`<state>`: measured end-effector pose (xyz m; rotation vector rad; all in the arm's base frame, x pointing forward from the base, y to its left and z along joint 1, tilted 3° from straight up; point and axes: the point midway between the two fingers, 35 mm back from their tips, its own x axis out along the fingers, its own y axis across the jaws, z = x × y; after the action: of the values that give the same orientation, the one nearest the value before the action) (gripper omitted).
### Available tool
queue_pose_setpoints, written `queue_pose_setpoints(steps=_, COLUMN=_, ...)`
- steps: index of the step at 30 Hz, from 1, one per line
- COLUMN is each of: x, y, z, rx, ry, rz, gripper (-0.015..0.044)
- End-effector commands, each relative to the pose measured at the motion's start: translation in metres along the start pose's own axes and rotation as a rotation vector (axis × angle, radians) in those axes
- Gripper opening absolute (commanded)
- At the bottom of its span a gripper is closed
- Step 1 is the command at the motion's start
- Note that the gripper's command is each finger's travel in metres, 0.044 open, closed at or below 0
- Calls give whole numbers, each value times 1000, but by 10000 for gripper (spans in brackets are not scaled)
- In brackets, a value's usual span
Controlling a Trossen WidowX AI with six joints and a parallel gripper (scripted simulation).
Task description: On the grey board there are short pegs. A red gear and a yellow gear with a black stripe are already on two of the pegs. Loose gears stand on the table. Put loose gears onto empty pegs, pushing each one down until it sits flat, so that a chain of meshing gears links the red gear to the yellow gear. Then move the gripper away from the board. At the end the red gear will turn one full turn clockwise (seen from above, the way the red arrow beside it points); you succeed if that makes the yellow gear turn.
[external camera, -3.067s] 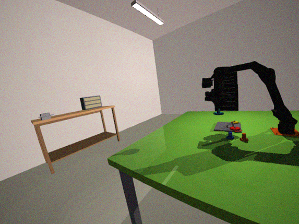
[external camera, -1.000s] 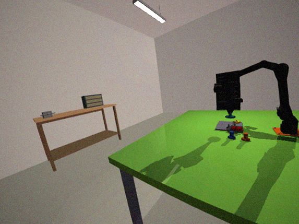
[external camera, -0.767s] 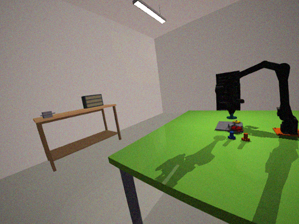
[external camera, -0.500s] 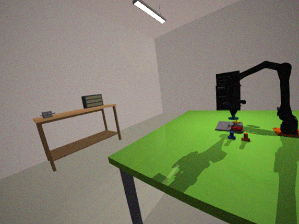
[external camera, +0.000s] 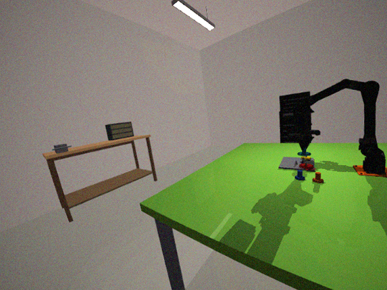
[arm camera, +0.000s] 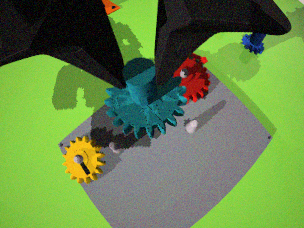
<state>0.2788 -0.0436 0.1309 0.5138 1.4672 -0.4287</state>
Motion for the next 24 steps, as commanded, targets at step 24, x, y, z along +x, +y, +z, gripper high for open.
queue_pose_setpoints(steps=24, x=13, y=0, z=-1, rx=-117, ry=3, rz=3, gripper=0)
